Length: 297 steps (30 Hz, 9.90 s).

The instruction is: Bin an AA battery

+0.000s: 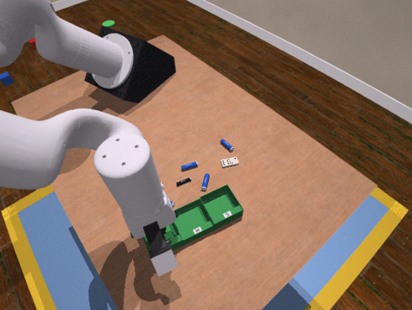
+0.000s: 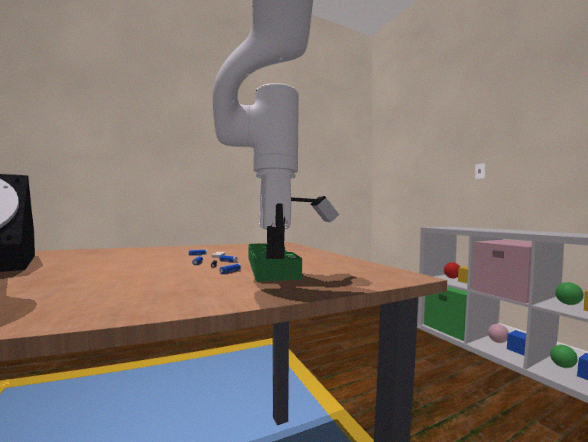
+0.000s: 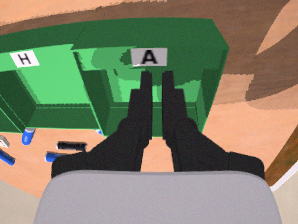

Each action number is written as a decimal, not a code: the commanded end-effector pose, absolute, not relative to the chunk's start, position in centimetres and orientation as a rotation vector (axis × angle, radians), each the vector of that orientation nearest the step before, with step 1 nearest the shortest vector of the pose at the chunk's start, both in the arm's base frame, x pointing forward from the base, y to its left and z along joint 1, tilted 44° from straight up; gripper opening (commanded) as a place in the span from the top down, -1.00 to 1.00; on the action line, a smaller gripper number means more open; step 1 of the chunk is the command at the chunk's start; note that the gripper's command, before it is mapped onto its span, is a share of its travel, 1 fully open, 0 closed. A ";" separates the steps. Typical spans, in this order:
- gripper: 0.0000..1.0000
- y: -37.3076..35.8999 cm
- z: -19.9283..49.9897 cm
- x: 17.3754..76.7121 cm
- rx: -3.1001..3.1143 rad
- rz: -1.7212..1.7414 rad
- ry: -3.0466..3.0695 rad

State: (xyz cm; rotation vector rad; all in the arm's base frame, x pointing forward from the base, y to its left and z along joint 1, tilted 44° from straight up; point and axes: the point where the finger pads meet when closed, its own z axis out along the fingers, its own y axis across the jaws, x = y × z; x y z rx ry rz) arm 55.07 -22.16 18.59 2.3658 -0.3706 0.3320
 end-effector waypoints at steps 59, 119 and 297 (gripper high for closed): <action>0.85 -13.9 16.2 58.1 2.366 0.334 -0.371; 0.85 -16.6 13.4 58.6 2.366 0.334 -0.371; 0.85 -5.8 13.0 60.2 2.366 0.334 -0.371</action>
